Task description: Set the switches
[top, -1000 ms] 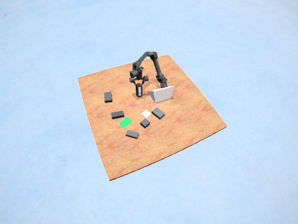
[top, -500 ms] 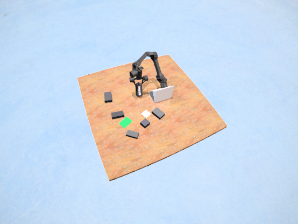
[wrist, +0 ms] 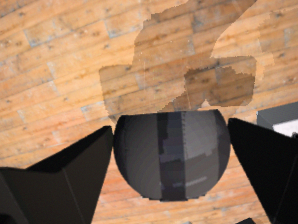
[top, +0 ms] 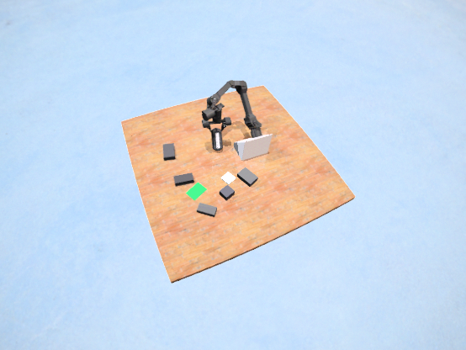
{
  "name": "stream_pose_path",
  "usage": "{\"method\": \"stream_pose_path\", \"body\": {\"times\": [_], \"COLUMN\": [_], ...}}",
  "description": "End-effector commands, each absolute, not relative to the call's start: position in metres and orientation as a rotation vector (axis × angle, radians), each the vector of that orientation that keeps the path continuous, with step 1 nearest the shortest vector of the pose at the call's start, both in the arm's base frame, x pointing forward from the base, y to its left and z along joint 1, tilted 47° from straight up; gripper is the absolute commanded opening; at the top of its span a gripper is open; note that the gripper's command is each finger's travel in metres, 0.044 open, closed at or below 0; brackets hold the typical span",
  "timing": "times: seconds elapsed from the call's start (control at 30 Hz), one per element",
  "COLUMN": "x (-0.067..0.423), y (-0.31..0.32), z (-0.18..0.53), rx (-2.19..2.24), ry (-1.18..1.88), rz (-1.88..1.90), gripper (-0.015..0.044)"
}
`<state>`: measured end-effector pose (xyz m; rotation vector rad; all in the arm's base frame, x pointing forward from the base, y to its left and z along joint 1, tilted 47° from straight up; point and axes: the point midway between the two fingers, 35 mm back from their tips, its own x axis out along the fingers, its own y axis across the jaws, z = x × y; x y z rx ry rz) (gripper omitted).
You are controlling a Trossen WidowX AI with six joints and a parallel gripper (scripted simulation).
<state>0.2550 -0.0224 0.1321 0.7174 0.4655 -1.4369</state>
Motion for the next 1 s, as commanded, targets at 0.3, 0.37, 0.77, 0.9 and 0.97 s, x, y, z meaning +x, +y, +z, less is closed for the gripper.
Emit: {"method": "stream_pose_path", "body": {"times": [0.3, 0.37, 0.77, 0.9, 0.97], "x": [0.253, 0.253, 0.252, 0.252, 0.252], "y": [-0.036, -0.037, -0.047, -0.05, -0.051], "z": [0.133, 0.133, 0.136, 0.136, 0.136], "rx": [0.71, 0.71, 0.71, 0.71, 0.71], "ry": [0.469, 0.469, 0.468, 0.468, 0.468], "rz": [-1.45, -1.45, -1.45, -1.45, -1.45], "gripper": [0.0338, 0.0338, 0.0338, 0.0338, 0.0338]}}
